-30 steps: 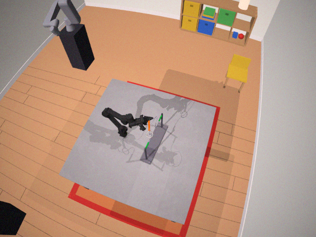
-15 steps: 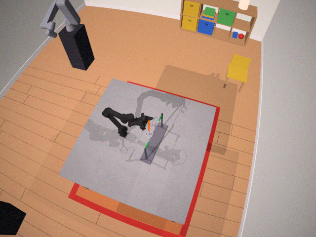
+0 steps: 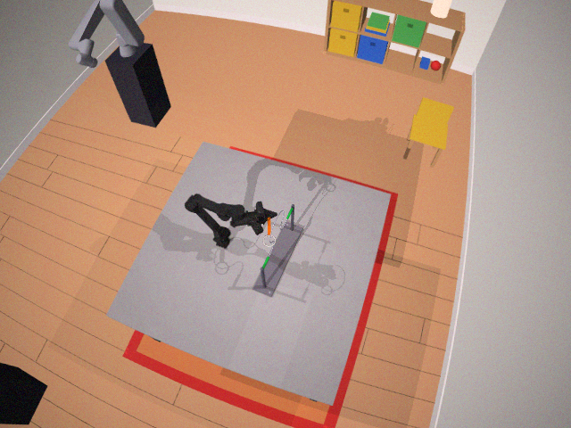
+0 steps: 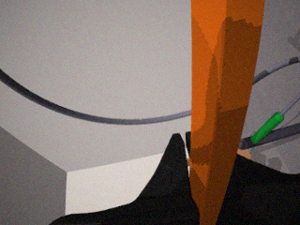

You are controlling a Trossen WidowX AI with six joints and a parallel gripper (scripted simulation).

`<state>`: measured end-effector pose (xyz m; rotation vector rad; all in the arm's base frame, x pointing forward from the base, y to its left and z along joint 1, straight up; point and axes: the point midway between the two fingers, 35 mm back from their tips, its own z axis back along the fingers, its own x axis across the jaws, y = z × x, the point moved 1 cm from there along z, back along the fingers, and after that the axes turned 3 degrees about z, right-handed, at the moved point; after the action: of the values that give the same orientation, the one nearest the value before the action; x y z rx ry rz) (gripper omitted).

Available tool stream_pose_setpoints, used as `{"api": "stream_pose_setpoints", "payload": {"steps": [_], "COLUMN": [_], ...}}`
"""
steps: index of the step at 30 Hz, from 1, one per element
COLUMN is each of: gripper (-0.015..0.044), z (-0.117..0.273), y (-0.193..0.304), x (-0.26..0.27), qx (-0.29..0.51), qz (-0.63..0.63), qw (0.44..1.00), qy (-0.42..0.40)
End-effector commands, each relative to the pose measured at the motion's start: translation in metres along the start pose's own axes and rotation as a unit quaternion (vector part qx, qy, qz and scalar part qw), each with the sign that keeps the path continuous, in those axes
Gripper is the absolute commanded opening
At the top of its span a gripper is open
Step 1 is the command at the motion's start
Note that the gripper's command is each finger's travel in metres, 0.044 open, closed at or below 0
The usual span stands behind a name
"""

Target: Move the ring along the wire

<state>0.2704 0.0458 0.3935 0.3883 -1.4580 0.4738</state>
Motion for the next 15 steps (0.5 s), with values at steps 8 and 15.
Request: {"api": "stream_pose_setpoints", "payload": {"steps": [8,15], "gripper": [-0.0150,-0.0150], "z": [-0.0025,-0.0026], "y": [-0.0019,-0.0021], "x": [-0.0060,-0.0092], "qx": [-0.006,-0.009], "qz": [0.059,0.095], "qw": [0.997,0.993], "qy": [0.046,0.072]}}
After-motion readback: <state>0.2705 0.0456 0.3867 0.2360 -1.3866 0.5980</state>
